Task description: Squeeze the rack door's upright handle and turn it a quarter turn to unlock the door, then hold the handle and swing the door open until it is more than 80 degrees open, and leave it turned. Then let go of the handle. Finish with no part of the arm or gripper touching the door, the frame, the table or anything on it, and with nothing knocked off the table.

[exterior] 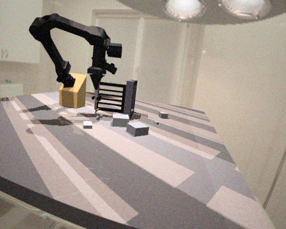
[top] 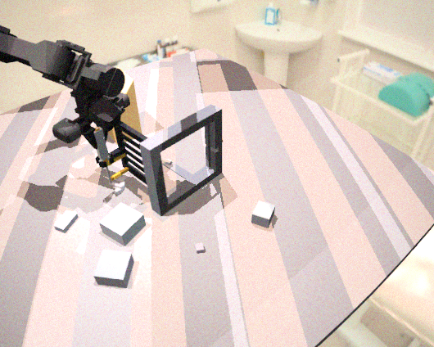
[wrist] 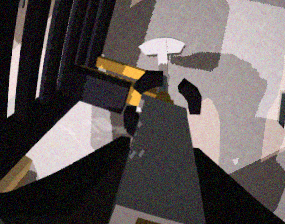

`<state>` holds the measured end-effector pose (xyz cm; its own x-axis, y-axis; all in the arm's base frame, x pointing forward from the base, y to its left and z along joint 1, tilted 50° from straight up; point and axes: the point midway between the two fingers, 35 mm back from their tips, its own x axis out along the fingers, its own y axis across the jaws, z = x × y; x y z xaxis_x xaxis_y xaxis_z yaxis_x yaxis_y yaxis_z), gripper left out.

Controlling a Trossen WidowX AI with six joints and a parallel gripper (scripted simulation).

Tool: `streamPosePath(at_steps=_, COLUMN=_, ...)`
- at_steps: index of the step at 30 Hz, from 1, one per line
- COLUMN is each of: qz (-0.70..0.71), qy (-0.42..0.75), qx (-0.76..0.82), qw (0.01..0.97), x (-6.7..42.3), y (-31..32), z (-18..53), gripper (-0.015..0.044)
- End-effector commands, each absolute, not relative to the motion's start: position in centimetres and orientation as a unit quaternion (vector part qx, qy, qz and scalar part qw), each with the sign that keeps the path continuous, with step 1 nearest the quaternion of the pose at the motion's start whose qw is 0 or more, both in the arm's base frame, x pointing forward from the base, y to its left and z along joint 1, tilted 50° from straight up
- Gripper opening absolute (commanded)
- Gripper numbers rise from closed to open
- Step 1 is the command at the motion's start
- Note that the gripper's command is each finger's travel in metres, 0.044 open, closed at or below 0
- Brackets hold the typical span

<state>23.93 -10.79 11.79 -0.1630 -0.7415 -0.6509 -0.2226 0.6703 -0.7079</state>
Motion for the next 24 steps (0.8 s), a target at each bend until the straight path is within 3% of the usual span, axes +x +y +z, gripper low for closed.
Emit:
streamPosePath(at_steps=1, qz=-0.231, qy=0.727, qx=-0.335, qw=0.554, x=24.0, y=-10.8, z=11.8, gripper=0.0143)
streamPosePath(at_steps=7, qz=-0.231, qy=0.727, qx=-0.335, qw=0.554, x=24.0, y=-10.8, z=11.8, gripper=0.0284)
streamPosePath(at_steps=24, qz=-0.217, qy=0.727, qx=-0.345, qw=0.553, x=24.5, y=-8.9, z=13.4, gripper=0.0284)
